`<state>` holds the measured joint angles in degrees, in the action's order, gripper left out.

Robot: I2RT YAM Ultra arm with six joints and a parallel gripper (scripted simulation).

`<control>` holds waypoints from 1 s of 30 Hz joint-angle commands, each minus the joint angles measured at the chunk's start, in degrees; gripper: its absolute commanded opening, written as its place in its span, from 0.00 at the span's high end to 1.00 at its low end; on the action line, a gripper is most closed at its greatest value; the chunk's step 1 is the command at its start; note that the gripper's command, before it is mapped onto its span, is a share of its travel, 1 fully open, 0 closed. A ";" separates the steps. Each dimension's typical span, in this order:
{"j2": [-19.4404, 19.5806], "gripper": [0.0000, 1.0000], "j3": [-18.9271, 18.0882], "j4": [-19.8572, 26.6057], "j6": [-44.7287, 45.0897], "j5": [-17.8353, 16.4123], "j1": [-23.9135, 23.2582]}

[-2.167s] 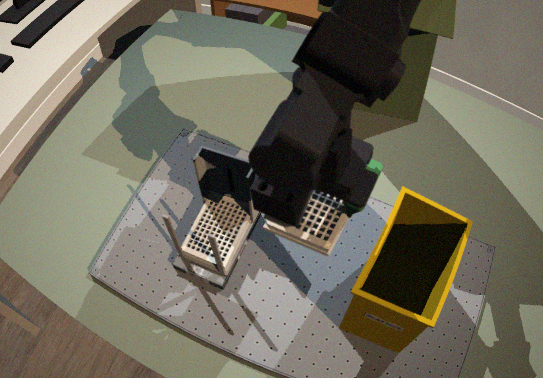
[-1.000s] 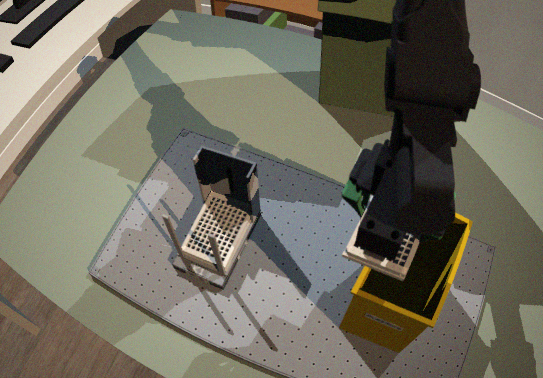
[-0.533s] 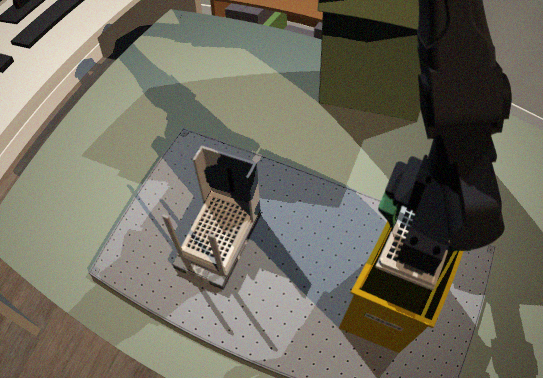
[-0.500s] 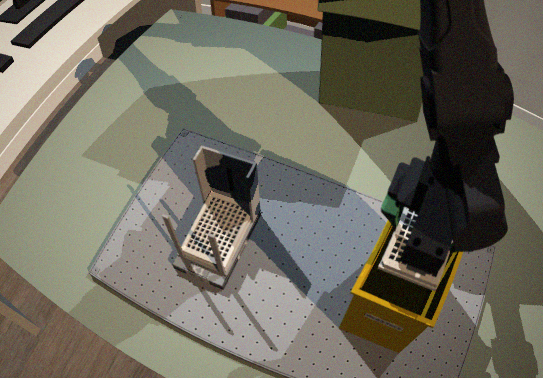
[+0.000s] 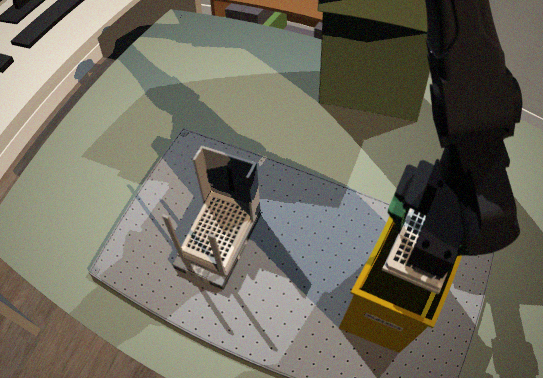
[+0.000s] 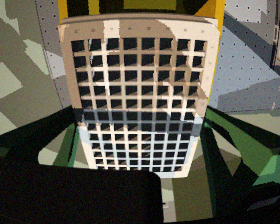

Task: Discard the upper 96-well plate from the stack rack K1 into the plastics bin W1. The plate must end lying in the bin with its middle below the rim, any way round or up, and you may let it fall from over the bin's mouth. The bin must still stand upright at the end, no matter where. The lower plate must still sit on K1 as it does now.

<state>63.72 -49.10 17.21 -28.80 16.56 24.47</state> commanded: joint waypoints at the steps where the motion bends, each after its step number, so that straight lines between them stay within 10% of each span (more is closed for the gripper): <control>1: -0.46 1.00 -0.07 0.00 -0.09 0.40 0.02; 30: 5.92 1.00 -0.66 -6.08 0.97 -1.25 -1.92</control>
<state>69.97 -49.52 11.99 -27.92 15.29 22.50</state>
